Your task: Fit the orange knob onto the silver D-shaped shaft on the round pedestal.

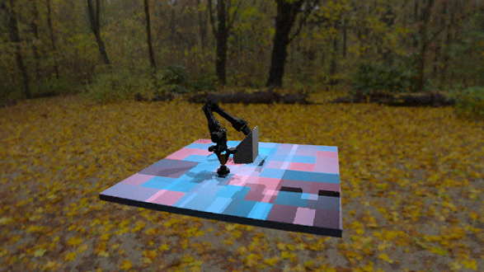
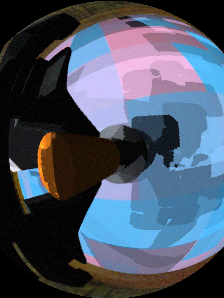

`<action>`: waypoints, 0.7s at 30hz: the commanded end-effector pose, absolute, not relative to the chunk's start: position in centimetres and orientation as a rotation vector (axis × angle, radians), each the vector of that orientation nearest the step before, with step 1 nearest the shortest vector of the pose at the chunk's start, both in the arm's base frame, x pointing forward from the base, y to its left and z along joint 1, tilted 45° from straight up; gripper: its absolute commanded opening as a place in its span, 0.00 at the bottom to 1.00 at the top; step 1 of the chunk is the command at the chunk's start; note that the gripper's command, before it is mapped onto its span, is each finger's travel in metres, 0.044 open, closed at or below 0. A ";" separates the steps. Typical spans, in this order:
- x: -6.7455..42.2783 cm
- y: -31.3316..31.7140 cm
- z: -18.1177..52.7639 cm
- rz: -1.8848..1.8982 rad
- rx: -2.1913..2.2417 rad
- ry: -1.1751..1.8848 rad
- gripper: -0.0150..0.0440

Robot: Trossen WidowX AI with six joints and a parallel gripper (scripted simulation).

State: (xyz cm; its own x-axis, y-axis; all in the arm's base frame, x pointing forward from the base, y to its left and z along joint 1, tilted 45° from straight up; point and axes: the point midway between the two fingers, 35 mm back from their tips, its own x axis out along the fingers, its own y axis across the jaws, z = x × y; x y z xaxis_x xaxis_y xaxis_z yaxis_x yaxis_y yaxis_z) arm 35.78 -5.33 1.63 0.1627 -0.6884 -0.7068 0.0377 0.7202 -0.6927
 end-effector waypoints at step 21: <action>35.9 -5.4 1.6 -0.429 -0.781 1.385 0.25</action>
